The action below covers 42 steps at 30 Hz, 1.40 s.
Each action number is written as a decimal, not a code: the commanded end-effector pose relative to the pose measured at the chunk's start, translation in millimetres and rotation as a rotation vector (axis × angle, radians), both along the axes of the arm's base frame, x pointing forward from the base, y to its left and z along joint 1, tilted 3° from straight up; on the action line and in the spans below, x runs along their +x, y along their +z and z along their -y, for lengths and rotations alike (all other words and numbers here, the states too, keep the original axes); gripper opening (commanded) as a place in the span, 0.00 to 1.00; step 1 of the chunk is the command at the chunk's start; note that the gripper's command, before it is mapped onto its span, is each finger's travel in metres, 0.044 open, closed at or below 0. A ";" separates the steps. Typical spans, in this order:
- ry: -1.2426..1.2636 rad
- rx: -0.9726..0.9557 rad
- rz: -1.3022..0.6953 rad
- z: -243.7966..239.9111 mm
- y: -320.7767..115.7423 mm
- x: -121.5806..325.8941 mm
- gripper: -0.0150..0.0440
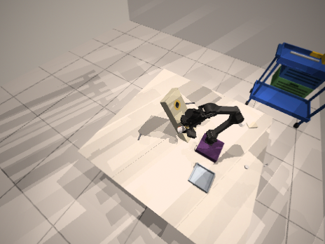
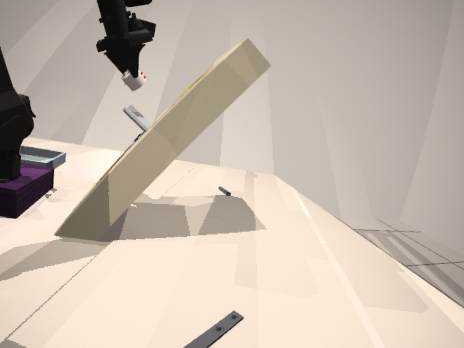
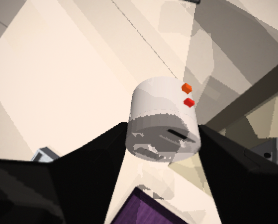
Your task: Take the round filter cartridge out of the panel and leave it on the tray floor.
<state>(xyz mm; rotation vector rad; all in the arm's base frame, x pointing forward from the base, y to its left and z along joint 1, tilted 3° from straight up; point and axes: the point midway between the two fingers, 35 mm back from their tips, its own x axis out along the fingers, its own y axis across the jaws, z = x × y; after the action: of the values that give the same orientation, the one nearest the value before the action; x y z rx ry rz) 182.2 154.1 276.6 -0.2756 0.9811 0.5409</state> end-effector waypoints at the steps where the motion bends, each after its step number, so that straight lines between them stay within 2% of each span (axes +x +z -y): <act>1: 0.110 0.003 0.008 -16.7 -2.7 -11.3 0.25; 20: 0.589 0.002 0.037 -75.6 -19.6 -79.4 0.25; 27: 0.617 0.002 0.038 -79.3 -22.5 -84.5 0.25; 42: 0.860 -0.001 0.048 -111.3 -73.8 -140.4 0.25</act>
<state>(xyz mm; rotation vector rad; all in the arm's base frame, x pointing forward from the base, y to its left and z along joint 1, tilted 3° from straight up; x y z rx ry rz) 53.3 260.2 212.3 -0.6906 0.8096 1.2629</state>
